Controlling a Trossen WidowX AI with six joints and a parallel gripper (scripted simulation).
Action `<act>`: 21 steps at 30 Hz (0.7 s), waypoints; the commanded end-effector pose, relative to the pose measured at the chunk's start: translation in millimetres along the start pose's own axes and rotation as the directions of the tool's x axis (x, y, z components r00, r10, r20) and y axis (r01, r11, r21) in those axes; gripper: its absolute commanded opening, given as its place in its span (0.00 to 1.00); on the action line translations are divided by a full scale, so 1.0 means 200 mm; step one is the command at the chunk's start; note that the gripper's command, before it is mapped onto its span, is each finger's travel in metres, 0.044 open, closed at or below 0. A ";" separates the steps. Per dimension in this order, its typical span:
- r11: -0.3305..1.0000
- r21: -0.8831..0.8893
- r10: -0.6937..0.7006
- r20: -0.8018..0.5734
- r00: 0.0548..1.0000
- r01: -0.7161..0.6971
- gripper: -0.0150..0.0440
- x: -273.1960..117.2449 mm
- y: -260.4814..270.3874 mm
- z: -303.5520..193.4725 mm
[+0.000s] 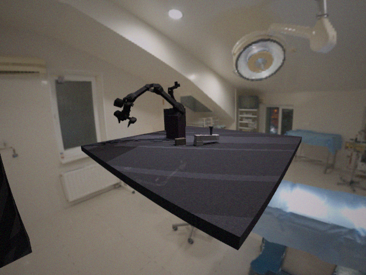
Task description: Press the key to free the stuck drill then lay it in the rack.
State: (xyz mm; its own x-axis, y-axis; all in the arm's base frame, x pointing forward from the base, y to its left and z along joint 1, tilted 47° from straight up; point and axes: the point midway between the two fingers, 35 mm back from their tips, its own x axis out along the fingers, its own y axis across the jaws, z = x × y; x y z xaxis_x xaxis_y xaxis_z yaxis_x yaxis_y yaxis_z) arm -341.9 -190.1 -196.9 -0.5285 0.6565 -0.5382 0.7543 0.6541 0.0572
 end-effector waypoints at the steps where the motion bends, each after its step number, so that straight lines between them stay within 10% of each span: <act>1: 1.000 0.000 0.000 0.000 1.000 0.000 0.89 0.00 0.00 0.00; 9: 1.000 0.001 -0.004 0.005 1.000 0.004 0.53 -0.01 0.00 0.01; 15: 0.994 0.027 -0.111 0.176 0.978 0.108 0.26 -0.44 0.01 0.24; 21: 0.986 0.032 -0.165 0.353 0.921 0.165 0.25 -0.88 0.16 0.47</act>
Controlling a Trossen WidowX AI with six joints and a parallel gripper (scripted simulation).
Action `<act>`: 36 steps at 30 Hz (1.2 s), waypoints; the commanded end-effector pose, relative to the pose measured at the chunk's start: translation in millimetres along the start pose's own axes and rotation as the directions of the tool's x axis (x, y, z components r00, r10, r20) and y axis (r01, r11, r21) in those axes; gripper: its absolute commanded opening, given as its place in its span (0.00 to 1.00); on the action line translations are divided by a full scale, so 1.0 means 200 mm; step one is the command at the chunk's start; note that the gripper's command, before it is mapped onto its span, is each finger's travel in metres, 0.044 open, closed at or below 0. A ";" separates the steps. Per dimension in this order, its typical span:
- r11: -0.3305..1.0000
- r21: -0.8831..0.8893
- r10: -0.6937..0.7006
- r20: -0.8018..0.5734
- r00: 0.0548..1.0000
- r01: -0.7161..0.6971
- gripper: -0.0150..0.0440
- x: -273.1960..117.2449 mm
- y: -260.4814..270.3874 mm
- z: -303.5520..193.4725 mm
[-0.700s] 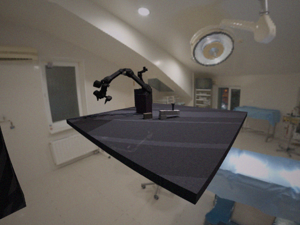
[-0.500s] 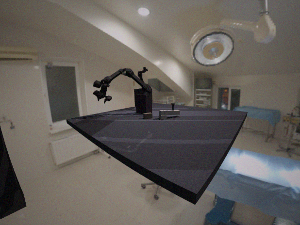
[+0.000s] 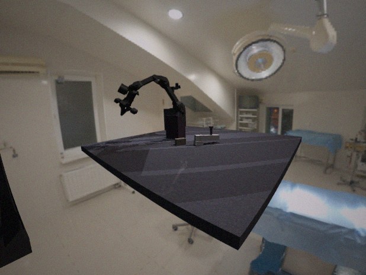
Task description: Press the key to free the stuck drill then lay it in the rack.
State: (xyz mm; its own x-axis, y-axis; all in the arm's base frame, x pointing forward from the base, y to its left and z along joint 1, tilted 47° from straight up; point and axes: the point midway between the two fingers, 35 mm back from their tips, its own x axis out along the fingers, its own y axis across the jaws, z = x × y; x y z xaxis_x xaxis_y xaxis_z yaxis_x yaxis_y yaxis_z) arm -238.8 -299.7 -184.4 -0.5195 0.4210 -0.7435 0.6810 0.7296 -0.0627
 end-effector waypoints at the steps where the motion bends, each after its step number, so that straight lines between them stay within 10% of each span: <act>1: 1.000 -0.019 -0.010 0.123 0.992 0.013 0.25 -0.26 0.12 0.23; 19: 0.972 -0.210 0.188 0.453 0.871 -0.101 0.25 -1.21 1.17 0.77; 36: 0.807 -0.458 0.526 0.270 0.806 -0.373 0.25 -1.57 2.50 0.38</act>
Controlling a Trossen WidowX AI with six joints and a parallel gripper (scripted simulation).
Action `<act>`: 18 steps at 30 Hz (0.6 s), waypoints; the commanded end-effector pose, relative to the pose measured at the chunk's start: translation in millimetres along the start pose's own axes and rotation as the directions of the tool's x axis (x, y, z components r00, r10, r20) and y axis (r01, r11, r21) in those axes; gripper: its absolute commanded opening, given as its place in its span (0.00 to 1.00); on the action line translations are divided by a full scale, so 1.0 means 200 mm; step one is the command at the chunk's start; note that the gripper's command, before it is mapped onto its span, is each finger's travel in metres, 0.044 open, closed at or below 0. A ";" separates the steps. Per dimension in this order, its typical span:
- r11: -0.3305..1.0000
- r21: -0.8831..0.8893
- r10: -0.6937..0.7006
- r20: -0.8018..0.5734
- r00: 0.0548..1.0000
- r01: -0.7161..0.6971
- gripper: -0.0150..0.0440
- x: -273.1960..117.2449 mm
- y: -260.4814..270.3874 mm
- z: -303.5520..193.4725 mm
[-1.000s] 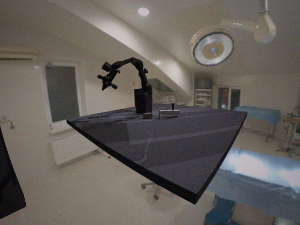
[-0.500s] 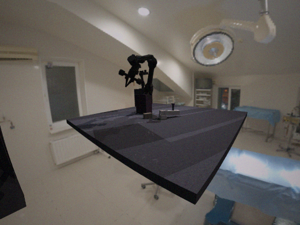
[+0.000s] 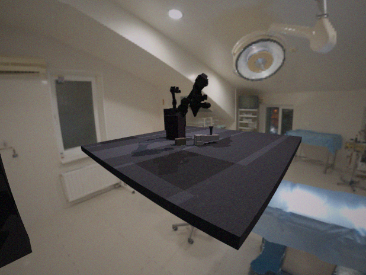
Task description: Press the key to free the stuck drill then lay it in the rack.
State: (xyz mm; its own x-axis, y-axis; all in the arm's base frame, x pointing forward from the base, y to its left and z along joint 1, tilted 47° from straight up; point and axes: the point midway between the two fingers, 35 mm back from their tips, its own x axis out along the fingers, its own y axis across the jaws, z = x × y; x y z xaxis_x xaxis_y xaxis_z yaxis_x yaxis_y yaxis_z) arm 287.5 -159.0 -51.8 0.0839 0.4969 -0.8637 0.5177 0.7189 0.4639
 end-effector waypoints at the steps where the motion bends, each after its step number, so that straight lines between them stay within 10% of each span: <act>1: 0.995 -0.004 0.103 -0.072 0.992 -0.104 0.25 0.06 0.35 -0.09; 18: 0.976 0.006 0.213 -0.187 0.959 -0.215 0.25 0.14 0.76 -0.27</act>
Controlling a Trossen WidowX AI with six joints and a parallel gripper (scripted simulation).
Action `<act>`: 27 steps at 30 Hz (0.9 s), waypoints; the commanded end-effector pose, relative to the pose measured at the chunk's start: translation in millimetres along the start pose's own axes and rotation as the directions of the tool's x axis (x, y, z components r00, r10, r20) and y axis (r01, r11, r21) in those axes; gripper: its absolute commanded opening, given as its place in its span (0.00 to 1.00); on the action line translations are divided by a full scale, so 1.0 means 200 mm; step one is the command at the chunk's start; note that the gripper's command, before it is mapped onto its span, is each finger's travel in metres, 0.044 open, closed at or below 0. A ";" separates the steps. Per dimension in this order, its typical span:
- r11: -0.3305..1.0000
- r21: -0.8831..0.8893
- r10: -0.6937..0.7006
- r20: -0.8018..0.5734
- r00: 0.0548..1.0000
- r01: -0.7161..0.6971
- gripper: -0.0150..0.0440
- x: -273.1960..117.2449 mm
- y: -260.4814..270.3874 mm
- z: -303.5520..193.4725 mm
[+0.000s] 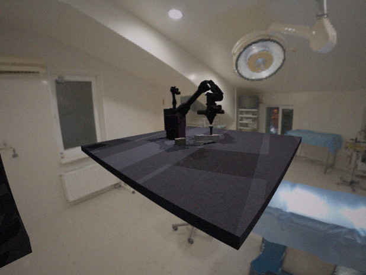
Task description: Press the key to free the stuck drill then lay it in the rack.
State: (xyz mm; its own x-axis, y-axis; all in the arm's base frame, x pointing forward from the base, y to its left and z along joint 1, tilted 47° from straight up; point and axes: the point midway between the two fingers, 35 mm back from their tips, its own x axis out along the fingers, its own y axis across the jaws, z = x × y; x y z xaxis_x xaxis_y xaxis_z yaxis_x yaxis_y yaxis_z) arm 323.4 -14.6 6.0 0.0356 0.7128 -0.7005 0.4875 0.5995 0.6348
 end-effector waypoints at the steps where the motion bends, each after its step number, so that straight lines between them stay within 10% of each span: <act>1: 1.000 0.008 0.009 -0.011 1.000 -0.009 0.25 0.03 0.01 -0.01; 27: 1.000 0.011 0.012 -0.013 1.000 -0.012 0.25 0.10 0.02 -0.01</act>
State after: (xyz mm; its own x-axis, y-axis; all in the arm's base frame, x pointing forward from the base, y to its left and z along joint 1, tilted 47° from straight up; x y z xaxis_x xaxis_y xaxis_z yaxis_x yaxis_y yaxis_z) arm 323.3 -1.3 -0.7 0.0404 0.7177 -0.6952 0.4931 0.5909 0.6386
